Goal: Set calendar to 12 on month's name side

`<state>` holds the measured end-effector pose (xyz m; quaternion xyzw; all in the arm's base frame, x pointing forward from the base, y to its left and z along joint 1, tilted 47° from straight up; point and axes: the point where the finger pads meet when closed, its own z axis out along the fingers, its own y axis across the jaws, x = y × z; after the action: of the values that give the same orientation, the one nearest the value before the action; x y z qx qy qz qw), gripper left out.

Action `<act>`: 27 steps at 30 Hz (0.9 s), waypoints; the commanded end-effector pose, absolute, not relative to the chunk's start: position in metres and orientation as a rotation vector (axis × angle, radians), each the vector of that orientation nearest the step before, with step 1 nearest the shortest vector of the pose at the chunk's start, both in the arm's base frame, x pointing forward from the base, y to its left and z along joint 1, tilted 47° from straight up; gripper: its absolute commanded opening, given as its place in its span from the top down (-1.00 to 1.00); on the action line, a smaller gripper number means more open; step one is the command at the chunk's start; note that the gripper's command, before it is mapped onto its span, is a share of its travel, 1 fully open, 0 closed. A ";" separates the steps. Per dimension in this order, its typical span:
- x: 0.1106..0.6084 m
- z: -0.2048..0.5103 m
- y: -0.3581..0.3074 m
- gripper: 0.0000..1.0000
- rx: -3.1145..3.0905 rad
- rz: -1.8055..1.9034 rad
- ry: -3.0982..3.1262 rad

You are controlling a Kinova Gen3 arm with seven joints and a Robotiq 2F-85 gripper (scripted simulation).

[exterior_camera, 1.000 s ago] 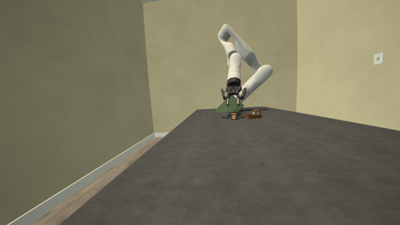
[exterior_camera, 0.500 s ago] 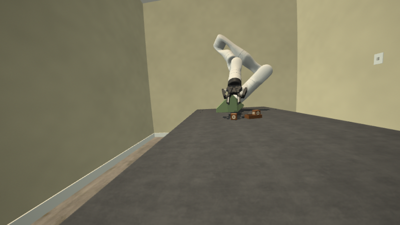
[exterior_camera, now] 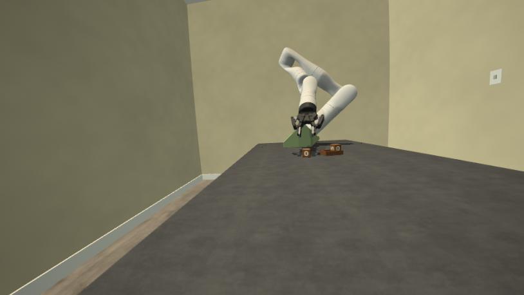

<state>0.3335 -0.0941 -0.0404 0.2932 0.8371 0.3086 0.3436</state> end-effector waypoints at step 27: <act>0.335 -0.049 -0.086 0.07 0.762 0.800 2.174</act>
<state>0.3341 -0.0899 -0.0475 0.2929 0.8383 0.3046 0.3446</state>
